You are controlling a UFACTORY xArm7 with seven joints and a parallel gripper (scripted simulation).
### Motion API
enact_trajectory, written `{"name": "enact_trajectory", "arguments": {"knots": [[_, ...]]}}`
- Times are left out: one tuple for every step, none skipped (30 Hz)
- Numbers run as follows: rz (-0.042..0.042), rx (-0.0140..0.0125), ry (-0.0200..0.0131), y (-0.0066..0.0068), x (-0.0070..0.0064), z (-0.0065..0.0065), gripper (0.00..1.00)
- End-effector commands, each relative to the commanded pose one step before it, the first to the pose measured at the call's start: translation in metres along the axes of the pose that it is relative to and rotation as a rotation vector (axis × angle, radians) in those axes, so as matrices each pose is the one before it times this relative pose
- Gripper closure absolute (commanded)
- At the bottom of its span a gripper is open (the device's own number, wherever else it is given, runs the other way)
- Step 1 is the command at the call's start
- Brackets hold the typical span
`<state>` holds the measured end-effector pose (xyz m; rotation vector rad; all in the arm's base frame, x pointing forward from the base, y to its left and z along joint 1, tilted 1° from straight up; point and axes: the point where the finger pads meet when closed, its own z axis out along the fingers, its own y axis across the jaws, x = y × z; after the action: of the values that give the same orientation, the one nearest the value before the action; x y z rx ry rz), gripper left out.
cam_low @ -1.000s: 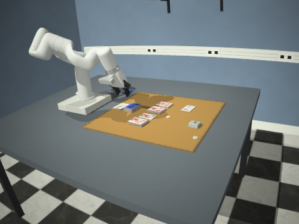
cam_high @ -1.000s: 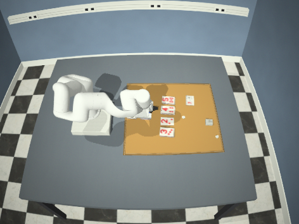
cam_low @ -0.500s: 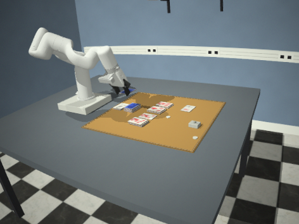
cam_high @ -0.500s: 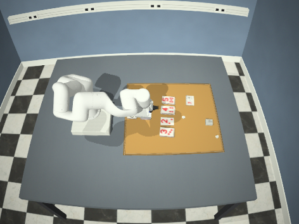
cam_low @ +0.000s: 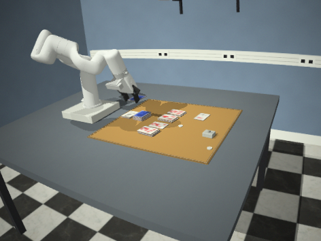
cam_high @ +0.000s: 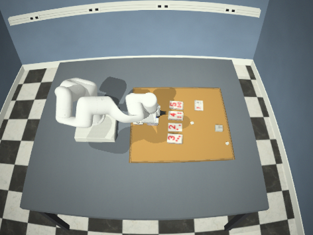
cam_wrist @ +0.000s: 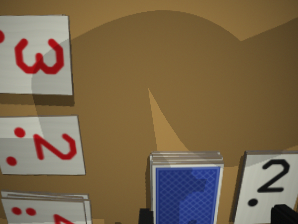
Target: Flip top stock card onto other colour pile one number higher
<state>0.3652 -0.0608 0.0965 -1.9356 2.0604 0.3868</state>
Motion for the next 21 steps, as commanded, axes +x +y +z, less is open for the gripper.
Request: {"name": "enact_trajectory", "arguments": {"knots": [[-0.0016,0.00271,0.00125,-0.00106,-0.00375,0.00031,0.26],[0.0,0.0,0.0,-0.00005,-0.00178,0.00072,0.26],[0.0,0.0,0.0,-0.00006,-0.00217,0.00088,0.26],[0.0,0.0,0.0,-0.00008,-0.00257,0.00104,0.26],[0.0,0.0,-0.00001,-0.00008,-0.00297,0.0012,0.26],[0.0,0.0,0.00001,-0.0001,-0.00335,0.00136,0.26],[0.0,0.0,0.0,-0.00011,-0.00373,0.00151,0.26],[0.0,0.0,0.0,-0.00012,-0.00409,0.00165,0.26],[0.0,0.0,0.0,0.0,0.0,0.0,0.26],[0.0,0.0,0.0,0.0,0.0,0.0,0.26],[0.0,0.0,0.0,-0.00013,-0.00443,0.00179,0.26],[0.0,0.0,0.0,-0.00013,-0.00474,0.00191,0.26],[0.0,0.0,0.0,-0.00014,-0.00501,0.00203,0.26],[0.0,0.0,0.0,-0.00015,-0.00526,0.00212,0.26],[0.0,0.0,0.0,-0.00015,-0.00546,0.00221,0.26],[0.0,0.0,0.00001,-0.00017,-0.00563,0.00228,0.26],[0.0,0.0,0.0,-0.00017,-0.00576,0.00233,0.26],[0.0,0.0,0.0,-0.00016,-0.00585,0.00236,0.26],[0.0,0.0,0.0,-0.00017,-0.0059,0.00238,0.26],[0.0,0.0,0.0,-0.00017,-0.0059,0.00239,0.26],[0.0,0.0,0.0,-0.00016,-0.00587,0.00237,0.26]]}}
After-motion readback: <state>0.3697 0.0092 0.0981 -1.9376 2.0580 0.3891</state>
